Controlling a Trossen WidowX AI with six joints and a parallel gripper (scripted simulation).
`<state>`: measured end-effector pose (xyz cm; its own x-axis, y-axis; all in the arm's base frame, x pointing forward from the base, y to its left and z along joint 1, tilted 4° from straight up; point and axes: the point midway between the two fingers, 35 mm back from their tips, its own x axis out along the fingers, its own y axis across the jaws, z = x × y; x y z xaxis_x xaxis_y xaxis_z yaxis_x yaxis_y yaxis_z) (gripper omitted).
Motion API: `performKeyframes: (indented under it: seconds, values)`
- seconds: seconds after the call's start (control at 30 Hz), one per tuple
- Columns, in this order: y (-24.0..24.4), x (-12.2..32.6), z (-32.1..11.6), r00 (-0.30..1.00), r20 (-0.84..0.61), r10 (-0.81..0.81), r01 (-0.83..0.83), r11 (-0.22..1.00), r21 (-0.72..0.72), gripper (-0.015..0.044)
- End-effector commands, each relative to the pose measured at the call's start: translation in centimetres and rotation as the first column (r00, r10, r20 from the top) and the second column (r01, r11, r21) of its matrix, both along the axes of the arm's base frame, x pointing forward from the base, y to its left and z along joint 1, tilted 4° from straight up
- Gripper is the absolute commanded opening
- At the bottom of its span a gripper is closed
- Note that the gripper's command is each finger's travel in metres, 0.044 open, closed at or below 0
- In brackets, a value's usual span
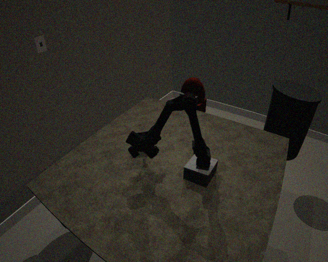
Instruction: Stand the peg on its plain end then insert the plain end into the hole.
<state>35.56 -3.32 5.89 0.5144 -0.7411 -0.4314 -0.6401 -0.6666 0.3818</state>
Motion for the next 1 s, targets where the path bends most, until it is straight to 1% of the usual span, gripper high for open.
performKeyframes:
  seconds: [0.0, 0.97]
  values:
    - [-0.15, 0.01, -0.26, 1.0, -0.007, 0.001, -0.001, 1.0, -0.002, 0.0]
    - [-1.14, 0.65, -0.77, 1.0, -0.007, 0.001, -0.001, 1.0, -0.003, 0.0]
